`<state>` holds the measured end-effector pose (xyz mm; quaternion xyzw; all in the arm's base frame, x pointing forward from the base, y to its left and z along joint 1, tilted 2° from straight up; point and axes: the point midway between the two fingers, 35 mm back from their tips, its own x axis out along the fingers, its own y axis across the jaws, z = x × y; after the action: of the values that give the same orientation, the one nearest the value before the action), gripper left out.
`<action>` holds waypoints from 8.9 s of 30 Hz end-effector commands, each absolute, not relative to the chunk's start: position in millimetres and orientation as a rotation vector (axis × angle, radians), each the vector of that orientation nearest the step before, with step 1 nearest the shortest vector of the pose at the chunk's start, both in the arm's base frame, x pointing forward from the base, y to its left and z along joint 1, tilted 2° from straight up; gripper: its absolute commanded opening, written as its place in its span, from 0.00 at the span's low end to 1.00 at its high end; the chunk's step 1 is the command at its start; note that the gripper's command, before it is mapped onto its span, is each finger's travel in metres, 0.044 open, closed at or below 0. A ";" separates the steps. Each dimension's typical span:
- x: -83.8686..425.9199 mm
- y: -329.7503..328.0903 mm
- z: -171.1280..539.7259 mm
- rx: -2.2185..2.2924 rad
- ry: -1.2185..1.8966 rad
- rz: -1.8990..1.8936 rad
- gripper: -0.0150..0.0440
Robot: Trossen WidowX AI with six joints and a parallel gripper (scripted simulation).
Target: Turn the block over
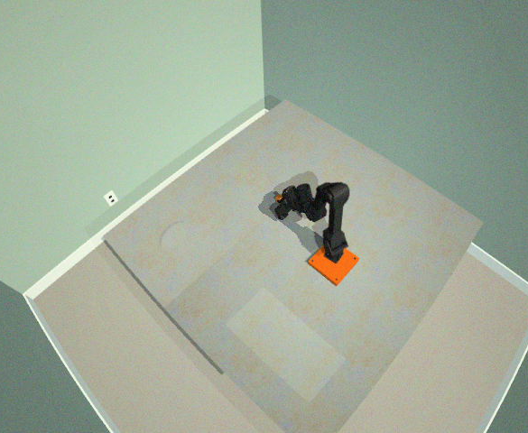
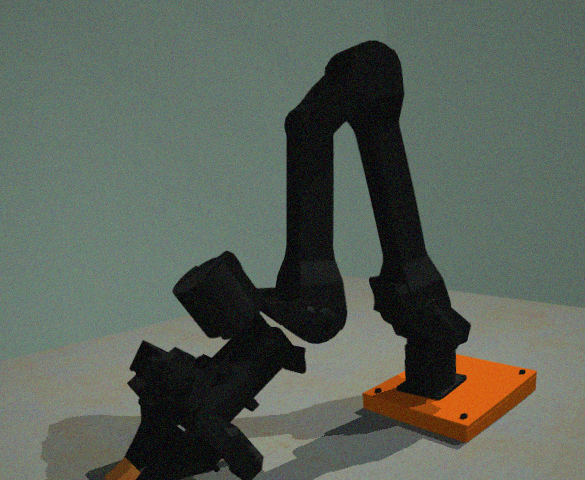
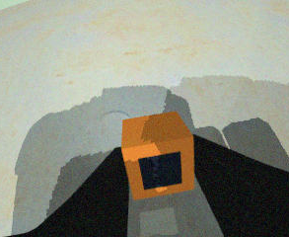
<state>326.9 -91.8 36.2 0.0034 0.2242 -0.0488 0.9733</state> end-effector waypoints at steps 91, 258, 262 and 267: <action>340.6 -90.8 125.3 0.066 1.509 -0.082 1.00; 338.2 -92.3 36.3 0.014 0.453 -0.096 0.39; 338.2 -92.3 36.3 0.014 0.453 -0.096 0.57; 338.2 -92.3 36.3 0.014 0.453 -0.096 0.79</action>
<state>338.2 -92.9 36.5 0.0035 0.2248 -0.0486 0.9732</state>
